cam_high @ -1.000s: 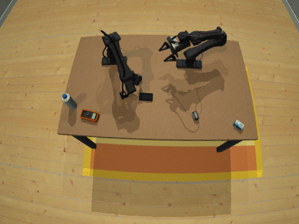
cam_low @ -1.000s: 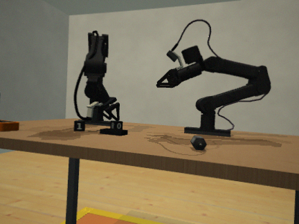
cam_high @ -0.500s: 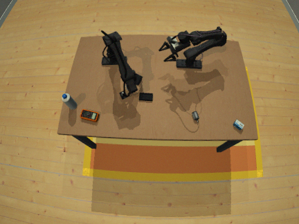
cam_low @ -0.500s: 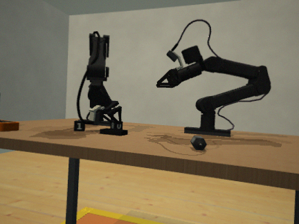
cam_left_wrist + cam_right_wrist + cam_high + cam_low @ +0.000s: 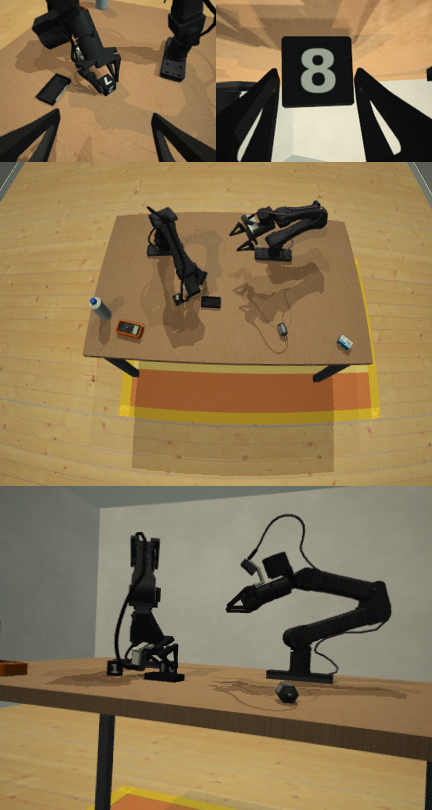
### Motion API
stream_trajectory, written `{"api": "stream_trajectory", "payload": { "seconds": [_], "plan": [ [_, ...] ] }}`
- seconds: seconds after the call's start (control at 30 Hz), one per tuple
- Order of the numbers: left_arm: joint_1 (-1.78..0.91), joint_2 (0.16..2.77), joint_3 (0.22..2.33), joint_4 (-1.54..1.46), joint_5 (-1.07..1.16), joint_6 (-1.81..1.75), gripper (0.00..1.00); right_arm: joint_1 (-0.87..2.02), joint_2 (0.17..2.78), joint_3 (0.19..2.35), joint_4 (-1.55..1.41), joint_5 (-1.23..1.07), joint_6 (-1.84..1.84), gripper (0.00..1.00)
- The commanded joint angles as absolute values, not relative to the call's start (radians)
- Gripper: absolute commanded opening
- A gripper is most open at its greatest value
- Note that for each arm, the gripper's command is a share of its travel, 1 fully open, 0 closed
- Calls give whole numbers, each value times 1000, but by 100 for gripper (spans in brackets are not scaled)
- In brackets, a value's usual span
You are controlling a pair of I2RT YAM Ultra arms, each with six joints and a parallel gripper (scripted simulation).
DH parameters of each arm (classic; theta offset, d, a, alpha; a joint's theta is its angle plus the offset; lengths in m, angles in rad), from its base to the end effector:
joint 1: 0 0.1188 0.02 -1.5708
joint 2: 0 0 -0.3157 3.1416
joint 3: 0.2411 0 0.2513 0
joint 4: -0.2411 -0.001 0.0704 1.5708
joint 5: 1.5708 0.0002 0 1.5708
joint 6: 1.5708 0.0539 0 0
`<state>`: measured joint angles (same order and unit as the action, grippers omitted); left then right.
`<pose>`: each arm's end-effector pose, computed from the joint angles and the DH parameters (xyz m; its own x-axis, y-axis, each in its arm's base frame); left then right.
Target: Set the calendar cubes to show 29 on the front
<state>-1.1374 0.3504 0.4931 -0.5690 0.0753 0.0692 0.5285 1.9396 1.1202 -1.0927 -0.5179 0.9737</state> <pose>0.0264 -0.0643 0.2698 -0.1087 0.3990 -0.9105 0.9435 0.3298 0.0319 0.2493 0.1776 0.1655 -0.7015 0.4225 0.5740 0.5071 0.8618 -0.0145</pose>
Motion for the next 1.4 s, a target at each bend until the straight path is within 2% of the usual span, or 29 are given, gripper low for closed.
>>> {"api": "stream_trajectory", "payload": {
  "seconds": [0.0, 0.2, 0.23, 0.3, 0.33, 0.4, 0.43, 0.67, 0.87, 0.97, 1.0, 1.1, 1.37],
  "plan": [
    [-1133, 339, 496, -548, 84, 71, 100, 540, 1933, 1112, -1063, -537, 987, 64],
    [-1133, 339, 496, -548, 84, 71, 100, 540, 1933, 1111, -1062, -537, 988, 64],
    [-1133, 339, 496, -548, 84, 71, 100, 540, 1933, 1111, -1062, -537, 988, 56],
    [-1133, 339, 496, -548, 84, 71, 100, 540, 1933, 1111, -1062, -537, 987, 56],
    [-1133, 339, 496, -548, 84, 71, 100, 540, 1933, 1111, -1062, -537, 987, 51],
    [-1133, 339, 496, -548, 84, 71, 100, 534, 1932, 1122, -1074, -528, 981, 51],
    [-1133, 339, 496, -548, 84, 71, 100, 534, 1932, 1122, -1074, -528, 981, 47],
    [-1133, 339, 496, -548, 84, 71, 100, 530, 1933, 1111, -1076, -527, 974, 43],
    [-1133, 339, 496, -548, 84, 71, 100, 530, 1933, 1111, -1076, -527, 974, 34],
    [-1133, 339, 496, -548, 84, 71, 100, 530, 1932, 1122, -1076, -527, 977, 0],
    [-1133, 339, 496, -548, 84, 71, 100, 530, 1932, 1122, -1076, -527, 977, 0],
    [-1133, 339, 496, -548, 84, 71, 100, 530, 1914, 1139, -1102, -527, 973, 34],
    [-1133, 339, 496, -548, 84, 71, 100, 531, 1836, 1203, -1240, -528, 974, 35]
  ]
}}
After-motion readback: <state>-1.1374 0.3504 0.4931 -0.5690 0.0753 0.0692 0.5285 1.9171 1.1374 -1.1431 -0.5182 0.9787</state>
